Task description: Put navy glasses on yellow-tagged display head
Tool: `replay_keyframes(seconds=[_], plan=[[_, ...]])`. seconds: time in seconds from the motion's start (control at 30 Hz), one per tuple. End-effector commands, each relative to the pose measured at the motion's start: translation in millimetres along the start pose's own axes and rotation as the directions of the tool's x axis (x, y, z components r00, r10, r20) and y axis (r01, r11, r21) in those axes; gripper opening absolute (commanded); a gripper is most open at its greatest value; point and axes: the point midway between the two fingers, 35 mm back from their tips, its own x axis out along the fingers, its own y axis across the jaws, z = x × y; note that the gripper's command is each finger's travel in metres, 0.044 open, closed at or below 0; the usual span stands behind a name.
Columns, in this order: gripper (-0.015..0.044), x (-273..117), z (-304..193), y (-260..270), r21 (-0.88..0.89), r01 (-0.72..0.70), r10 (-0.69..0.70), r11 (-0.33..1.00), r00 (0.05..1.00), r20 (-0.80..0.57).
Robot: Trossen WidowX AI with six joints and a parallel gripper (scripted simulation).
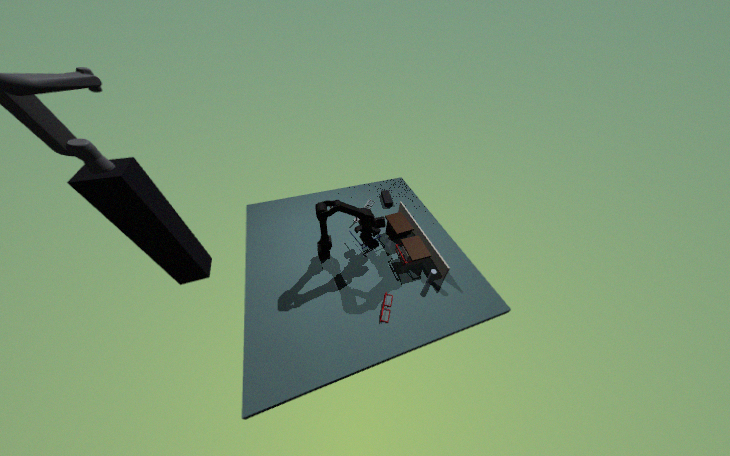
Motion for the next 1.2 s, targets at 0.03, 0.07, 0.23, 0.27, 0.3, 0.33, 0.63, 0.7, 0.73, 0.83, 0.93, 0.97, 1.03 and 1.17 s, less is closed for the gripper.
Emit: replay_keyframes(seconds=[0.03, 0.07, 0.23, 0.27, 0.3, 0.33, 0.63, 0.7, 0.73, 0.83, 0.93, 0.97, 1.03, 1.17], plan=[[0.0, 4, -1, 0, -0.005, 0.0, 0.0, 1.0, 1.0, -0.003], [0.0, 5, -1, 0, -0.005, 0.0, 0.0, 1.0, 1.0, -0.003], [0.0, 9, -2, 0, -0.005, 0.0, 0.0, 1.0, 1.0, -0.003], [0.0, 10, -2, 1, -0.005, 0.0, 0.0, 1.0, 1.0, -0.003], [0.0, 10, -2, 1, -0.005, 0.0, 0.0, 1.0, 1.0, -0.003], [0.0, 11, -2, 1, -0.005, 0.0, 0.0, 1.0, 1.0, -0.003], [0.0, 17, -4, 1, -0.005, -0.001, 0.001, 1.0, 1.0, -0.003], [0.0, 19, -4, 1, -0.005, -0.001, 0.001, 1.0, 1.0, -0.003], [0.0, 19, -4, 1, -0.005, -0.001, 0.001, 1.0, 1.0, -0.003], [0.0079, 17, -3, 1, -0.001, 0.0, 0.0, 1.0, 1.0, 0.0], [0.0107, 17, -3, 1, -0.001, 0.0, 0.0, 1.0, 1.0, 0.0], [0.0107, 17, -3, 1, -0.001, 0.0, 0.0, 1.0, 1.0, 0.0], [0.0107, 17, -3, 1, -0.001, 0.0, 0.0, 1.0, 1.0, 0.0], [0.0107, 16, -3, 2, -0.001, 0.0, 0.0, 1.0, 1.0, -0.001]])
